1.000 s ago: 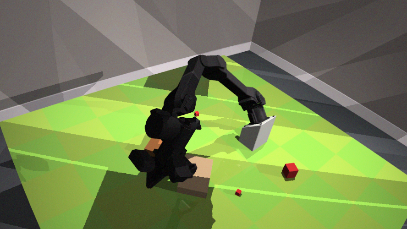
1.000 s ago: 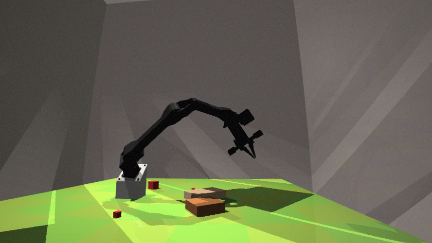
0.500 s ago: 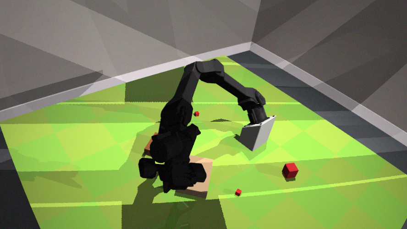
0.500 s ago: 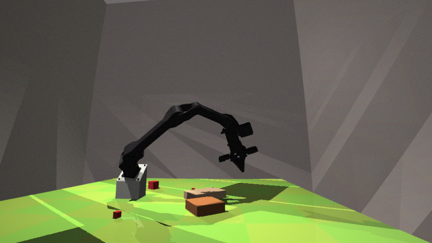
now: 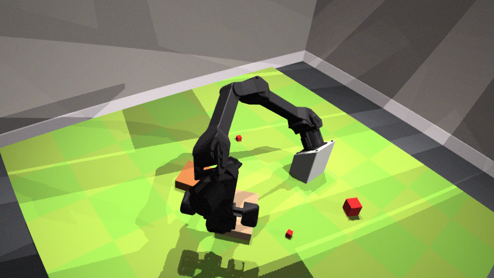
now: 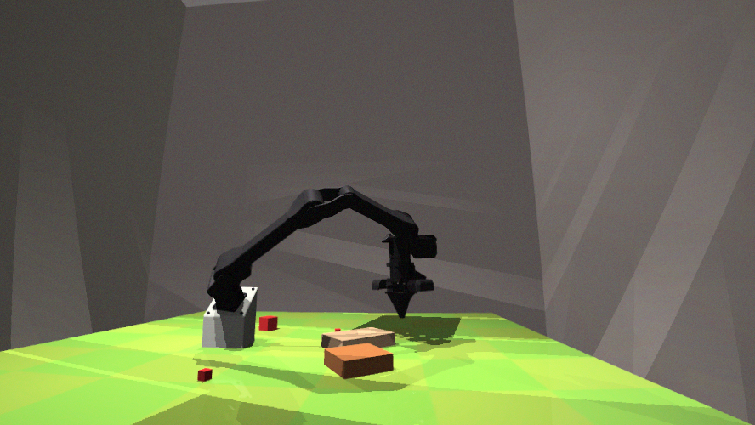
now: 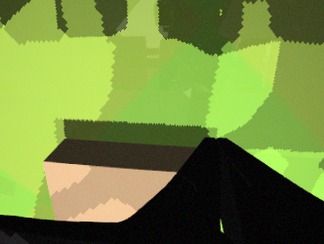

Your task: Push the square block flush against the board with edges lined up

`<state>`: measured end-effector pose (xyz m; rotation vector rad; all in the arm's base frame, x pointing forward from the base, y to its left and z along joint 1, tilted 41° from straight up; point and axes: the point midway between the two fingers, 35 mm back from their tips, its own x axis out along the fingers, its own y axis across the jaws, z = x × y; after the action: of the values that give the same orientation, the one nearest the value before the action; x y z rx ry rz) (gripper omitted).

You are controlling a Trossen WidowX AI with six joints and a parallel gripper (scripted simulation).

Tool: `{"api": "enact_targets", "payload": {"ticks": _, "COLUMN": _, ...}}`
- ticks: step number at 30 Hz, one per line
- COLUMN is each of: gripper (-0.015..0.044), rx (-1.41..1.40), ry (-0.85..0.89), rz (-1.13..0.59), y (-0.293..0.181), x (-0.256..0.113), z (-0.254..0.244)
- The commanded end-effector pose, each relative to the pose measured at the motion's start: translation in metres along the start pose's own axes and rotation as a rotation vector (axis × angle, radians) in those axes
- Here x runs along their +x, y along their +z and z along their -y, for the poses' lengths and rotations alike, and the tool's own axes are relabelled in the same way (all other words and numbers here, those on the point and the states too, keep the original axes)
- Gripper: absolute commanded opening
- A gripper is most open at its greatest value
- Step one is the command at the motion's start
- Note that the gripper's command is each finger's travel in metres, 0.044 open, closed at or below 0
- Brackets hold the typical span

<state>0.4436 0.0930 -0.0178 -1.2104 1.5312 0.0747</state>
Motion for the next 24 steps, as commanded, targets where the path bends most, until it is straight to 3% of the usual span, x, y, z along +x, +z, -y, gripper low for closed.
{"api": "enact_targets", "payload": {"ticks": 1, "gripper": 0.0000, "rx": 0.033, "ry": 0.016, "rz": -0.021, "y": -0.004, "x": 0.002, "z": -0.005}}
{"api": "enact_targets", "payload": {"ticks": 3, "gripper": 0.0000, "rx": 0.033, "ry": 0.016, "rz": -0.021, "y": -0.004, "x": 0.005, "z": -0.005}}
{"api": "enact_targets", "payload": {"ticks": 8, "gripper": 0.0000, "rx": 0.033, "ry": 0.013, "rz": -0.022, "y": -0.006, "x": 0.057, "z": -0.005}}
{"api": "enact_targets", "payload": {"ticks": 24, "gripper": 0.0000, "rx": 0.032, "ry": 0.013, "rz": -0.023, "y": -0.020, "x": 0.057, "z": -0.004}}
